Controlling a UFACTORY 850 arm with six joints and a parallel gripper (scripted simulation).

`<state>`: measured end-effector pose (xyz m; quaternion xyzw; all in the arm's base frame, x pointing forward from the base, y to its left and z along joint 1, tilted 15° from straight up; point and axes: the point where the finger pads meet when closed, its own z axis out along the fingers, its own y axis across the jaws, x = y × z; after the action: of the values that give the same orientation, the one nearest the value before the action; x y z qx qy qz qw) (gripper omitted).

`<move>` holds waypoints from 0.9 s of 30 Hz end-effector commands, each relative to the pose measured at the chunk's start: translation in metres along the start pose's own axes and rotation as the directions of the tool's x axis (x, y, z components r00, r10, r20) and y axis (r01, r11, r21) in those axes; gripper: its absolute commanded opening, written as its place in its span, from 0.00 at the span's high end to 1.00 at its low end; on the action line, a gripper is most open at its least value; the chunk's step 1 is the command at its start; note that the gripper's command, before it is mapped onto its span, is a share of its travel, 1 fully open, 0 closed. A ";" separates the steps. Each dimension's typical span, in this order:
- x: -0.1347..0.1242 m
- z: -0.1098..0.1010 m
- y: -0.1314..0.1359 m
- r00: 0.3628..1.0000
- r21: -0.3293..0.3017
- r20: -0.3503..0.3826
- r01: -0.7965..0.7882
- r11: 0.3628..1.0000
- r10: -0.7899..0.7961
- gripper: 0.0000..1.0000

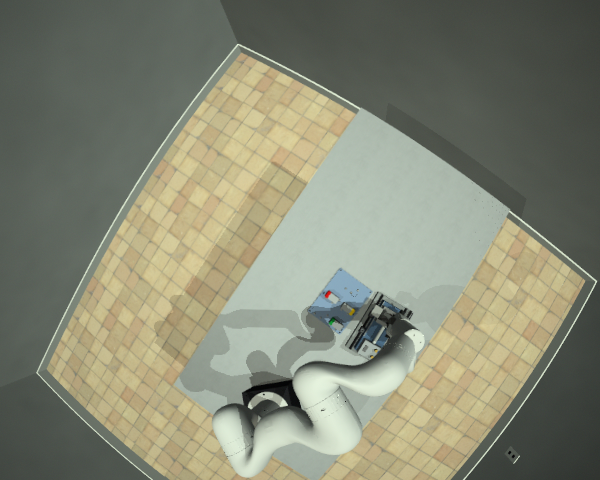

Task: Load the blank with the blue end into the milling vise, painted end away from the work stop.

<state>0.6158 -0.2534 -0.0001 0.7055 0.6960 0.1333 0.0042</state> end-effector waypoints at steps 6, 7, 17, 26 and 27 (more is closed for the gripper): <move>0.000 -0.001 0.001 1.000 -0.002 0.001 0.000 1.000 0.000 1.00; 0.001 -0.001 0.002 1.000 -0.002 0.001 0.000 1.000 0.000 1.00; 0.004 -0.001 0.004 1.000 -0.002 0.001 0.000 1.000 0.000 1.00; 0.004 -0.001 0.004 1.000 -0.002 0.001 0.000 1.000 0.000 1.00; 0.004 -0.001 0.004 1.000 -0.002 0.001 0.000 1.000 0.000 1.00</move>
<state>0.6184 -0.2493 0.0008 0.7056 0.6960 0.1331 0.0045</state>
